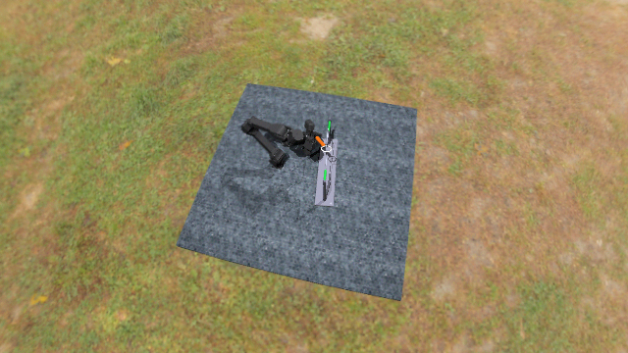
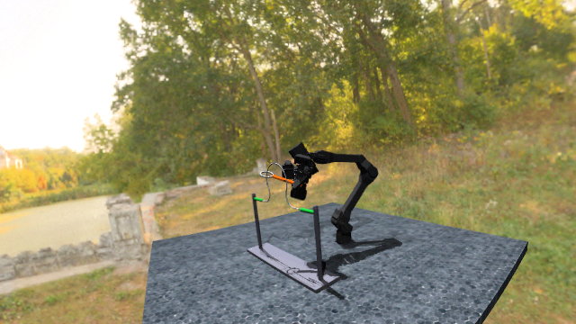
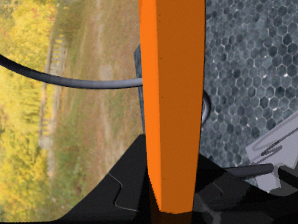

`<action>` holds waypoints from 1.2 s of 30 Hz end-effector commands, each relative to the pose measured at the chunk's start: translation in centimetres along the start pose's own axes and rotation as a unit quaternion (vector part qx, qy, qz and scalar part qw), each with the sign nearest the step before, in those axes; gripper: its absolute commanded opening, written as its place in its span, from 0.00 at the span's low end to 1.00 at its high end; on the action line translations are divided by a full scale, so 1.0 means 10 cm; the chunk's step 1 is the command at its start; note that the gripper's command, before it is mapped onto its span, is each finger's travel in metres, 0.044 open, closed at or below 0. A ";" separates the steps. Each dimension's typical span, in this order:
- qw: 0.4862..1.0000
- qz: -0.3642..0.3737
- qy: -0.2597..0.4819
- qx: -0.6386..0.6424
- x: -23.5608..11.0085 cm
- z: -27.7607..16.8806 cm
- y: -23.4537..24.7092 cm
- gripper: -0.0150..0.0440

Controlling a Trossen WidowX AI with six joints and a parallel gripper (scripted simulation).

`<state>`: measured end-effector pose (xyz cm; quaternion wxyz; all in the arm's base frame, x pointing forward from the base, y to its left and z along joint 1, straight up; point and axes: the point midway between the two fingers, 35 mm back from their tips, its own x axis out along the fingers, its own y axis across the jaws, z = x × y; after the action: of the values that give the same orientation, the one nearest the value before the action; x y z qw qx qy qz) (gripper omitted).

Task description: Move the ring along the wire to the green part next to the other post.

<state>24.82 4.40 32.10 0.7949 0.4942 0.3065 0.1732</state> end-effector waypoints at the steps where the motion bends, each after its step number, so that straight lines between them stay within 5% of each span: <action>1: 1.000 -0.015 -0.004 -0.025 0.00 0.01 -0.01 0.00; 36: 0.957 -0.164 -0.032 -0.236 -0.02 0.07 -0.24 0.00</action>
<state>25.08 2.89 30.26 0.9094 0.2600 0.3097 0.0976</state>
